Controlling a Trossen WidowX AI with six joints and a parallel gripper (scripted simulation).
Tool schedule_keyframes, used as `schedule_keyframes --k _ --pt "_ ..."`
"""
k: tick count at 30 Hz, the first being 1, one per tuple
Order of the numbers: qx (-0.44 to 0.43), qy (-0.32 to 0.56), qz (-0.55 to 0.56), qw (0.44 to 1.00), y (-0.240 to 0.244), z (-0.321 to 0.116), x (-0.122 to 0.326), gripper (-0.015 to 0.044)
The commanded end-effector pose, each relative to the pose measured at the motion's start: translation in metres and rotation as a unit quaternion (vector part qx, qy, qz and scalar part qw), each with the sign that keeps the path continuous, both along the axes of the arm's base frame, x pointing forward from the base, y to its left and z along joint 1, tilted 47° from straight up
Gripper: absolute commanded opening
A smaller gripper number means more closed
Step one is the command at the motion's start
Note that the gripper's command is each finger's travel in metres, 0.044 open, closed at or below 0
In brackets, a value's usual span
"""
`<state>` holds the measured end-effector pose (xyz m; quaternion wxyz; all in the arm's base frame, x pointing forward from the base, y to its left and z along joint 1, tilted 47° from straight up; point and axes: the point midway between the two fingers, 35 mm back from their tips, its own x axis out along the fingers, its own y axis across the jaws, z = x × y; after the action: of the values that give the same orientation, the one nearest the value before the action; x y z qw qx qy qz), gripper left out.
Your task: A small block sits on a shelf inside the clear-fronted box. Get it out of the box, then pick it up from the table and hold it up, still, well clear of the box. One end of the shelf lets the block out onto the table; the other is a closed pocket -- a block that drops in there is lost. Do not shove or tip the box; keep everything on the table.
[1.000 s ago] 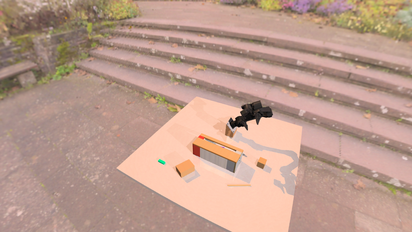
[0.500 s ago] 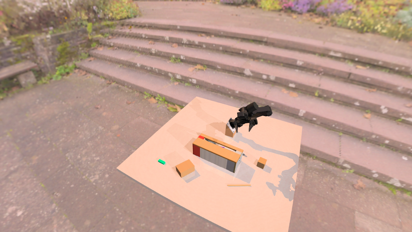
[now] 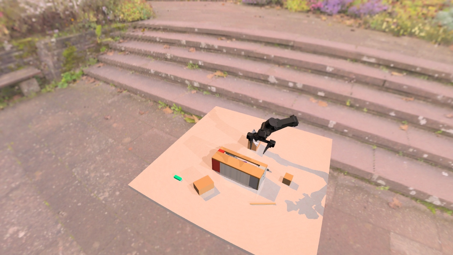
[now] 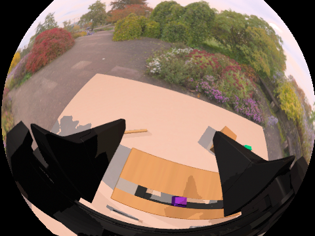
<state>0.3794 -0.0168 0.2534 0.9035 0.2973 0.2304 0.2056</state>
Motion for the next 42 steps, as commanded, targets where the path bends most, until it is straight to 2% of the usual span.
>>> schedule_keyframes --k 1,14,26,42 --pt "-0.274 0.043 0.190 0.942 0.026 -0.077 -0.013 0.0400" --pt "-0.412 0.023 0.436 0.800 0.045 -0.115 -0.056 0.0400" --pt "-0.437 -0.067 0.655 0.613 0.056 -0.125 -0.100 0.0400" --pt "-0.437 -0.074 0.664 0.603 0.056 -0.125 -0.101 0.0400"
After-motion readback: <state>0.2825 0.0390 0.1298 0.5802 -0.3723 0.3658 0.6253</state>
